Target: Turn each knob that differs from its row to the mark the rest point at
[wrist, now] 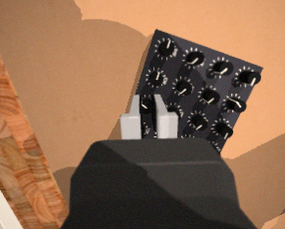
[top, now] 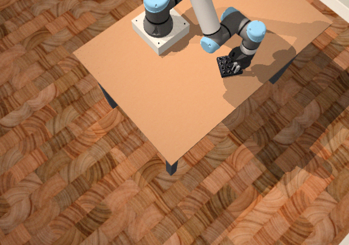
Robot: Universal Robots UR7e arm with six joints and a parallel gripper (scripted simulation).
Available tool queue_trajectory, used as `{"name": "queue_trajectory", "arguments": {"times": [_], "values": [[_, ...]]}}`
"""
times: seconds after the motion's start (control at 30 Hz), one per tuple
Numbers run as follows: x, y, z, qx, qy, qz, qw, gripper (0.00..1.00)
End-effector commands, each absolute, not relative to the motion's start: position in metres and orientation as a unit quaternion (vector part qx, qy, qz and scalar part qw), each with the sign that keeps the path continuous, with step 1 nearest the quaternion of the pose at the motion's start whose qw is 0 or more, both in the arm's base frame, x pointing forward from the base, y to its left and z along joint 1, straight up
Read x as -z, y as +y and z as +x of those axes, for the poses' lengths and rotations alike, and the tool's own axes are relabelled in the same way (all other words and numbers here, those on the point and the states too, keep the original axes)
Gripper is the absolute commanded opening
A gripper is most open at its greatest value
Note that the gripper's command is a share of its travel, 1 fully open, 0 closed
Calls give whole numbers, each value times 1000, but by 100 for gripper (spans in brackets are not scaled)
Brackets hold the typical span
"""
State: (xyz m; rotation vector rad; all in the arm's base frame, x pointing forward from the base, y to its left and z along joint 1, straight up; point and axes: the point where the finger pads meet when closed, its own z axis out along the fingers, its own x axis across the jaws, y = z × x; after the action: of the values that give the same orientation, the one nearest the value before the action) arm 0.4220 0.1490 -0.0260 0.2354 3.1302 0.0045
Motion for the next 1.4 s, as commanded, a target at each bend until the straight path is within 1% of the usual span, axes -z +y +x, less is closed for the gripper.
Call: {"name": "queue_trajectory", "arguments": {"times": [0.0,0.4,1.37], "values": [[26,149,422,0,993,117,2,30],[26,149,422,0,980,200,2,30],[26,149,422,-1,965,263,2,30]]}}
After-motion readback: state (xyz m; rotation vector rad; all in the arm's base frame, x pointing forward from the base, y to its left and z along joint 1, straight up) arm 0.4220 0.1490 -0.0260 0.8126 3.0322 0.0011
